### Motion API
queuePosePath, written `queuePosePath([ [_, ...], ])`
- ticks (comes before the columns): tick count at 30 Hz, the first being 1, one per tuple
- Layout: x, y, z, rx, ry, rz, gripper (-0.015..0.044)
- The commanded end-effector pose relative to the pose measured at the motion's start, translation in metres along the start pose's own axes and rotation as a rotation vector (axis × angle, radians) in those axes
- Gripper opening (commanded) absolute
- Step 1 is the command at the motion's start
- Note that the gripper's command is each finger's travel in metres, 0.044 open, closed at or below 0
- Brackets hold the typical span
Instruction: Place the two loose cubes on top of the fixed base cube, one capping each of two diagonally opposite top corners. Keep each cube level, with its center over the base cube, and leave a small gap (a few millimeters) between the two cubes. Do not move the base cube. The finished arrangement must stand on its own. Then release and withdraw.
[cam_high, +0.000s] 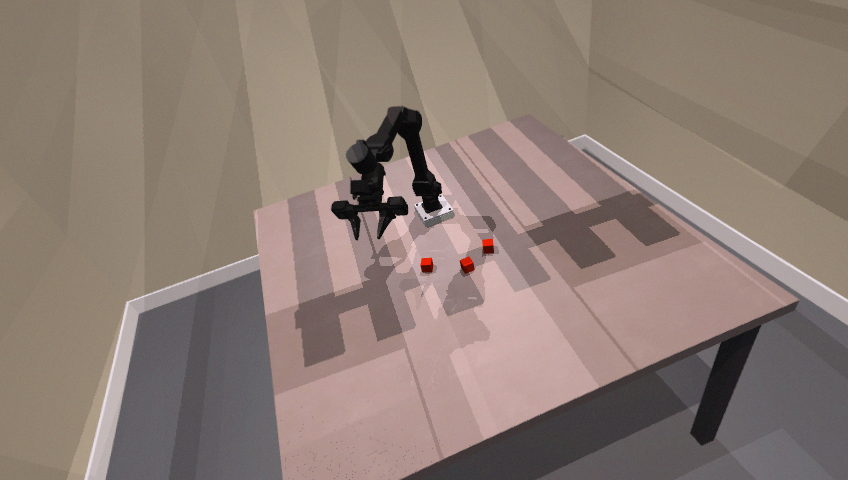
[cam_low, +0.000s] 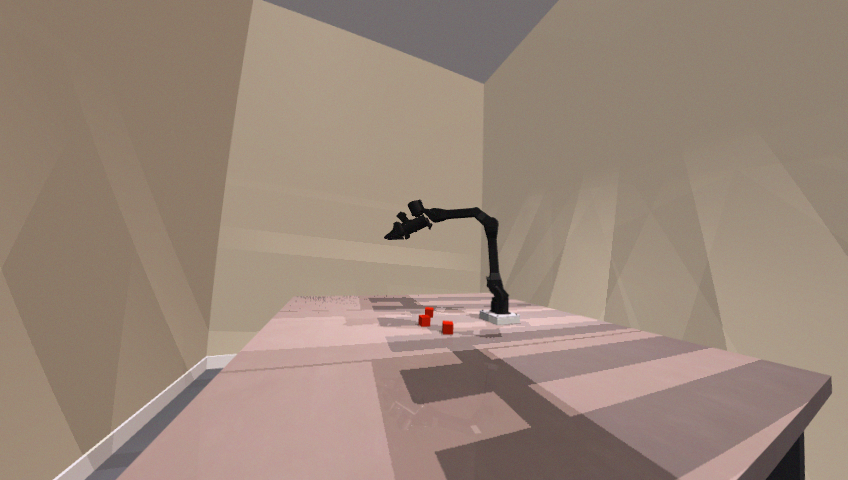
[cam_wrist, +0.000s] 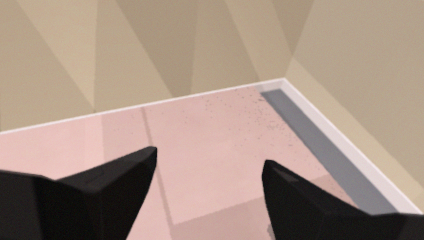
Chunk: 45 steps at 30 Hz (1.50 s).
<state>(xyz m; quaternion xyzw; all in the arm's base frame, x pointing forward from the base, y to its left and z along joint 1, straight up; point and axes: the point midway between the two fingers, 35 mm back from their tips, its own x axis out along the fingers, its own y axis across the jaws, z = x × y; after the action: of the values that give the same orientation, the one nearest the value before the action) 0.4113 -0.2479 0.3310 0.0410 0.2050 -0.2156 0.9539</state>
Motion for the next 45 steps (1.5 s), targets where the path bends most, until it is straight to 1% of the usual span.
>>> queuePosePath([
  [1, 0.004, 0.013, -0.041, -0.197, 0.154, 0.030, 0.0265],
  [6, -0.001, 0.029, -0.095, -0.474, 0.352, 0.122, 0.0265],
  [12, -0.020, 0.046, -0.156, -0.805, 0.566, 0.304, 0.0265],
  [19, -0.057, 0.060, -0.217, -1.172, 0.767, 0.616, 0.0265],
  [23, -0.084, 0.065, -0.245, -1.356, 0.847, 0.831, 0.0265],
  [24, -0.087, 0.066, -0.248, -1.378, 0.855, 0.861, 0.0265],
  [32, -0.088, 0.066, -0.250, -1.386, 0.858, 0.872, 0.0265],
  [40, -0.063, 0.067, -0.301, -1.386, 0.858, 0.872, 0.0265],
  [45, -0.060, 0.067, -0.307, -1.386, 0.858, 0.872, 0.0265],
])
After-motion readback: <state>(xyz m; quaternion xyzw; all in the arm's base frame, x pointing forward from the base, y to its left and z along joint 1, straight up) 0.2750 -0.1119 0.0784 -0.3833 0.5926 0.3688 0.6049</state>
